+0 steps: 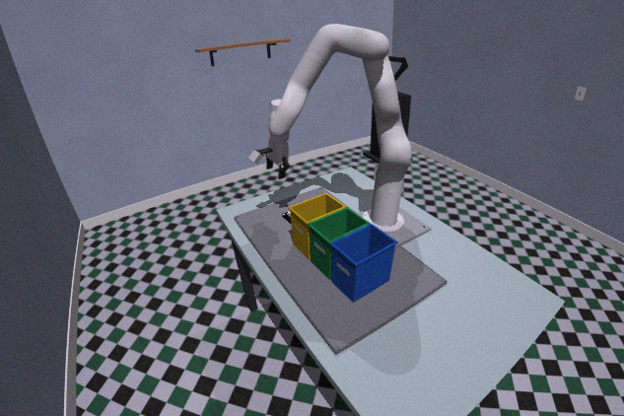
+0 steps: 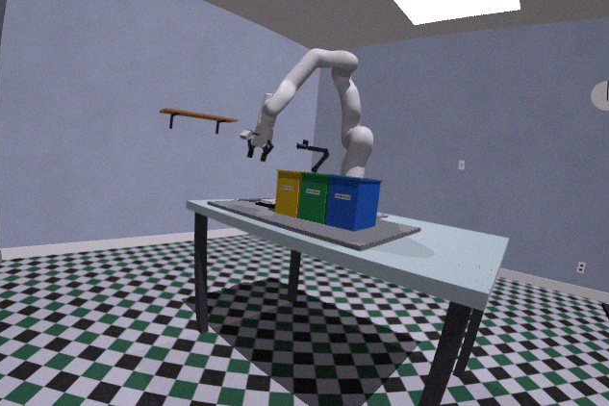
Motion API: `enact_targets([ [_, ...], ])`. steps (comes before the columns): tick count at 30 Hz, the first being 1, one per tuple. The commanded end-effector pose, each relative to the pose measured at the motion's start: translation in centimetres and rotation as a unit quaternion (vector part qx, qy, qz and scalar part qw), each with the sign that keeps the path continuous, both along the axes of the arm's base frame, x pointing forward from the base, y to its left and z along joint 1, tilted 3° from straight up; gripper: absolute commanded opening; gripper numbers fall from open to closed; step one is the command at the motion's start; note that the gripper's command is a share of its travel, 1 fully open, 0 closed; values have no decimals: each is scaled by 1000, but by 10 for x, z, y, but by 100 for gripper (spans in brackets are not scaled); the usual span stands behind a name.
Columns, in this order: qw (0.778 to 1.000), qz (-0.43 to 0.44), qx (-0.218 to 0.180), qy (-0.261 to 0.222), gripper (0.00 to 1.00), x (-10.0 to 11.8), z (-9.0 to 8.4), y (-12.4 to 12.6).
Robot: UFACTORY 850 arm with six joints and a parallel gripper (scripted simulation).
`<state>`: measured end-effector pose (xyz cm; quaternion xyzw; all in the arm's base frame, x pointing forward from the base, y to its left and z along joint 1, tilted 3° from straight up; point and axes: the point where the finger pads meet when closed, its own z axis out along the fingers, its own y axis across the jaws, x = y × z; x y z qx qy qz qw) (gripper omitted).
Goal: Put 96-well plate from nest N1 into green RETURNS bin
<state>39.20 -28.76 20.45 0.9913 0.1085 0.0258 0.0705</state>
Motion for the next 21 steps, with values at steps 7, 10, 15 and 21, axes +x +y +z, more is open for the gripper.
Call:
enact_targets([
  [7, 999, -22, 32, 27, 100, -34, 11, 19],
  [10, 998, -26, 38, 31, 100, -46, 14, 28],
  [15, 998, -26, 38, 31, 100, -59, 17, 37],
  [21, 995, -43, 70, 52, 100, -74, 22, 49],
])
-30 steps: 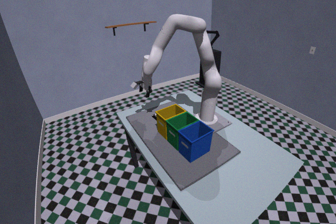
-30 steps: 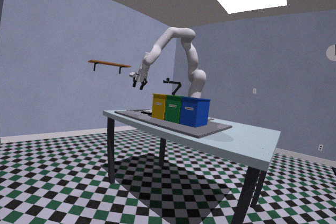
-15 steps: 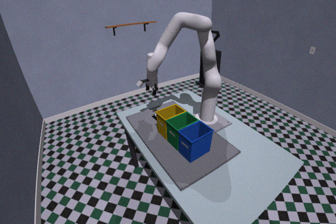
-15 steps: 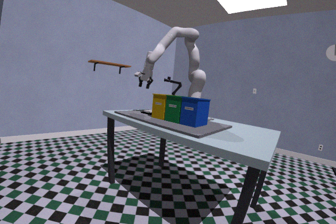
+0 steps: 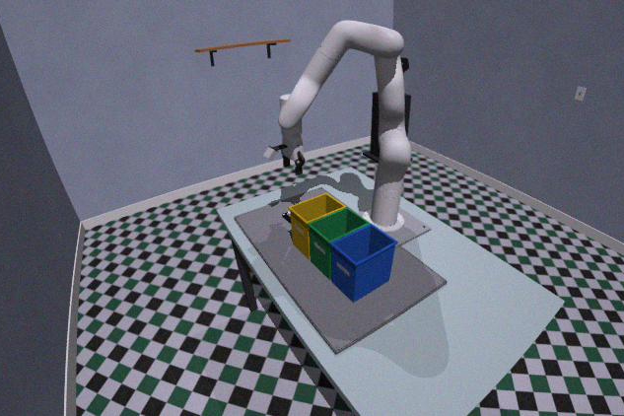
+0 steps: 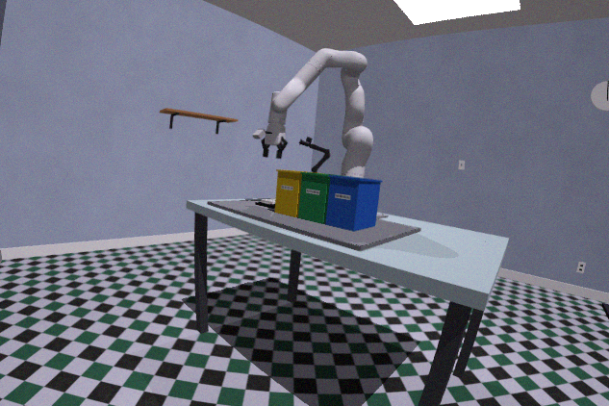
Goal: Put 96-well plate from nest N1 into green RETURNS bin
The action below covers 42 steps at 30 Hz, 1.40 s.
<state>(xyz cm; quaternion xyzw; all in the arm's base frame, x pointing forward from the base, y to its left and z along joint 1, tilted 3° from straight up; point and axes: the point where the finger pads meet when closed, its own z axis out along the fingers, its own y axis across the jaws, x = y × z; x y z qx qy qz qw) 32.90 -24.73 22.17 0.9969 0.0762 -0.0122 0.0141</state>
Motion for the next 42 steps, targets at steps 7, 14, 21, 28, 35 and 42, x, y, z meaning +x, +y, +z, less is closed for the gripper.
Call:
enact_targets([
  [7, 1000, -10, 17, 10, 100, -28, 9, 22],
  [14, 1000, -10, 17, 10, 100, -28, 9, 22],
  [21, 1000, -10, 17, 10, 100, -28, 9, 22],
  [28, 1000, -10, 17, 10, 100, -28, -1, 22],
  [35, 1000, -10, 17, 10, 100, -28, -10, 22],
  [42, 1000, -10, 17, 10, 100, -29, -21, 22],
])
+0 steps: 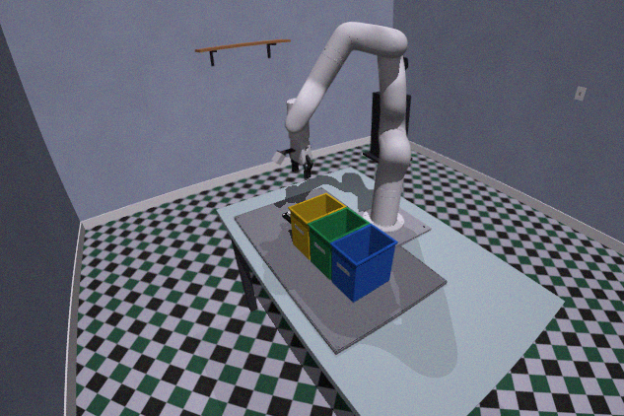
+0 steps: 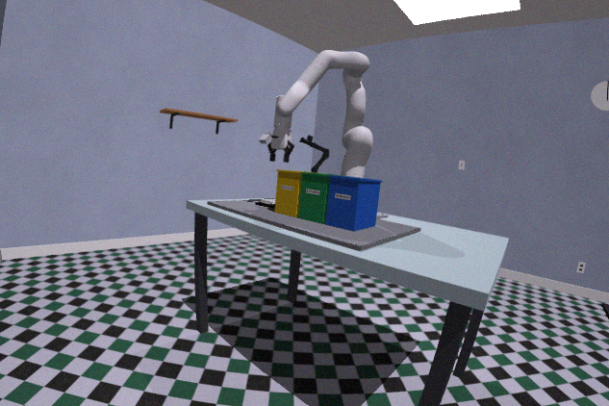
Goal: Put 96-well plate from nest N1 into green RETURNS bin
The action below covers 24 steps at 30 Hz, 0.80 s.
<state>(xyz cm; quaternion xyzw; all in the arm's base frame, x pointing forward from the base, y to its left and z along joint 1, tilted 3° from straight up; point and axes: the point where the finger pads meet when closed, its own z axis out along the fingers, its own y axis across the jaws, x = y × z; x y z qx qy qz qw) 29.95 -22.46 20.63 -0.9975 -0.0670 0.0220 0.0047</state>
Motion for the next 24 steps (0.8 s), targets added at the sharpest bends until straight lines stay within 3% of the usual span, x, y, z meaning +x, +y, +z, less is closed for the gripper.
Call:
enact_targets([
  [1, 1000, 0, -1, -1, 100, 0, -8, 0],
  [24, 1000, 0, -1, -1, 100, -1, -39, 0],
])
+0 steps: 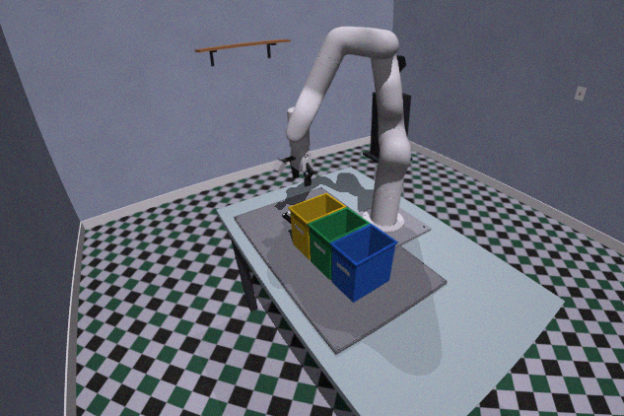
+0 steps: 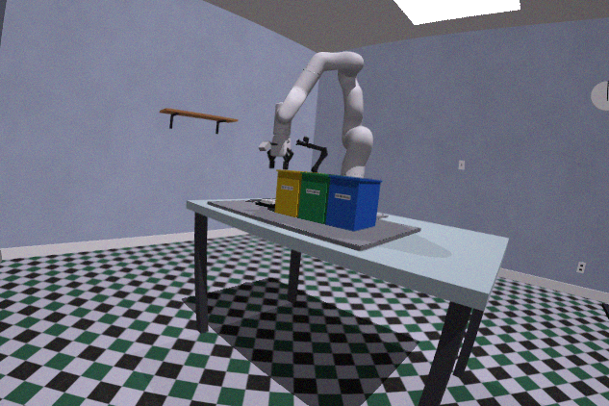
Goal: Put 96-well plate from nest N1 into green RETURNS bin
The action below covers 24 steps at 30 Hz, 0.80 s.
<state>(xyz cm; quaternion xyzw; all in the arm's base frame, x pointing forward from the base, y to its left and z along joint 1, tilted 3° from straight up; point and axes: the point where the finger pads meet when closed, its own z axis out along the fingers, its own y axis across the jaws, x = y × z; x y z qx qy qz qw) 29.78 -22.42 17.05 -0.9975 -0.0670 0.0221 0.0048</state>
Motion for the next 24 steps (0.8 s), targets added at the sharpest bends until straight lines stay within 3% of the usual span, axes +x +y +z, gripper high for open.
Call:
enact_targets([
  [1, 1000, 0, -1, -1, 100, 1, -5, -1],
  [24, 1000, 0, -1, -1, 100, -1, -40, 0],
])
